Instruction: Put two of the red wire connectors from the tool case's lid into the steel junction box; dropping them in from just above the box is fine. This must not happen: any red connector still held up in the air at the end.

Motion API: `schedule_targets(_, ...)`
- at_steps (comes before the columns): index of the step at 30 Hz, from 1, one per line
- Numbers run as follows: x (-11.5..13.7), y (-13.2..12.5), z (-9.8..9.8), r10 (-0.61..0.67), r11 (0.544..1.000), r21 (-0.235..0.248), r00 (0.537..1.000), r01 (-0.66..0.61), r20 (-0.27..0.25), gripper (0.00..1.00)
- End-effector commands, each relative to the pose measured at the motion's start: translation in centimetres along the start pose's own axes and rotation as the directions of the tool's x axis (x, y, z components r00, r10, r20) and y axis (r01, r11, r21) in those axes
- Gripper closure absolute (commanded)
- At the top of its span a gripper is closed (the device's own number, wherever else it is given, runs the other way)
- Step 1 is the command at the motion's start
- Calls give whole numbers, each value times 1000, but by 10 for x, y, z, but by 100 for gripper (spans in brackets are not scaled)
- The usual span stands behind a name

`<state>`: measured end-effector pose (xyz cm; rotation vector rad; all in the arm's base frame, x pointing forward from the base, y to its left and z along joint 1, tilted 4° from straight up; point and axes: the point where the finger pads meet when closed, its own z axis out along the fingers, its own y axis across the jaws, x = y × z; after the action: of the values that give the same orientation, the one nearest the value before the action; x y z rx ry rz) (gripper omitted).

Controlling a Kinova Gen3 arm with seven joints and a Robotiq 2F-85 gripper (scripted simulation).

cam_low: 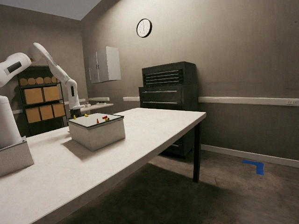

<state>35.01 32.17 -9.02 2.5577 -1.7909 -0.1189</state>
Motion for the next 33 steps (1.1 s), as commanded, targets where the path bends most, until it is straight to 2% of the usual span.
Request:
schedule_targets(1,0,-1,-1,0,1000,2,1000,0,1,63)
schedule_targets(15,0,-1,-1,0,1000,2,1000,0,1,63)
schedule_targets(19,0,-1,-6,0,1000,2,1000,0,1,63)
schedule_targets(23,0,-1,-25,0,1000,2,1000,0,1,63)
schedule_targets(25,0,-1,-25,0,1000,2,1000,0,1,63)
schedule_targets(33,0,-1,-98,0,1000,2,1000,0,1,63)
